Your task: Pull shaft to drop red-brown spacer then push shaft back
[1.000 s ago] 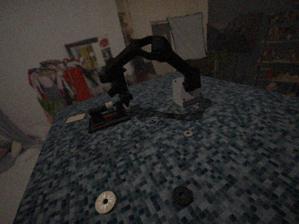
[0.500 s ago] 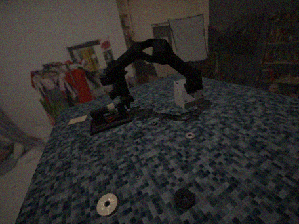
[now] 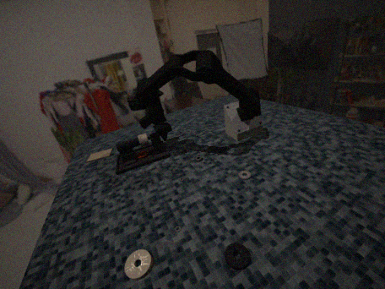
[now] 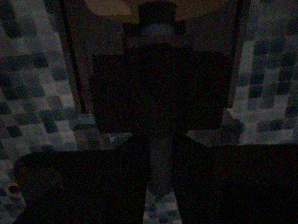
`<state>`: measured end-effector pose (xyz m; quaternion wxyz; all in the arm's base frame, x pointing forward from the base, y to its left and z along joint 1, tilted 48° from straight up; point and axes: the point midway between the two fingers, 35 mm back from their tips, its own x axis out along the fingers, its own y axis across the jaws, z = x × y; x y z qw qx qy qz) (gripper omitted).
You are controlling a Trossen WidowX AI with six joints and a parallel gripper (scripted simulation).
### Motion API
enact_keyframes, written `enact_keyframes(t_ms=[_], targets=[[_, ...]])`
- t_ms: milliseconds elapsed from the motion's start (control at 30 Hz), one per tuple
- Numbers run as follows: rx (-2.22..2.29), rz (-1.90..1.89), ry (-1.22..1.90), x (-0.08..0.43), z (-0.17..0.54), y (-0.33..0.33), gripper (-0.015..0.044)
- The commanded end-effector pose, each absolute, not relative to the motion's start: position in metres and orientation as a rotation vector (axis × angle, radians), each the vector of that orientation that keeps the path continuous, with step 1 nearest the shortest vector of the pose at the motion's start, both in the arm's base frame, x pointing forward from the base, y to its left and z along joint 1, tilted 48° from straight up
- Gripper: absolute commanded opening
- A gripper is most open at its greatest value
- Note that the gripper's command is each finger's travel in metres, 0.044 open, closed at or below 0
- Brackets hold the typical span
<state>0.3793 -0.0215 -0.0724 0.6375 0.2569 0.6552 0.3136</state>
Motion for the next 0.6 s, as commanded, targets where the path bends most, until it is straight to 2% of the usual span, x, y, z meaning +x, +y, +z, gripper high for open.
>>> enact_keyframes(t_ms=[0,167,567], targets=[[0.586,0.714,1.487,0.3833,-0.0713,-0.0216,0.0],[0.586,0.714,1.487,0.3834,-0.0714,-0.0216,0.0],[0.587,0.716,1.497,0.3794,-0.0723,-0.0215,0.0315]])
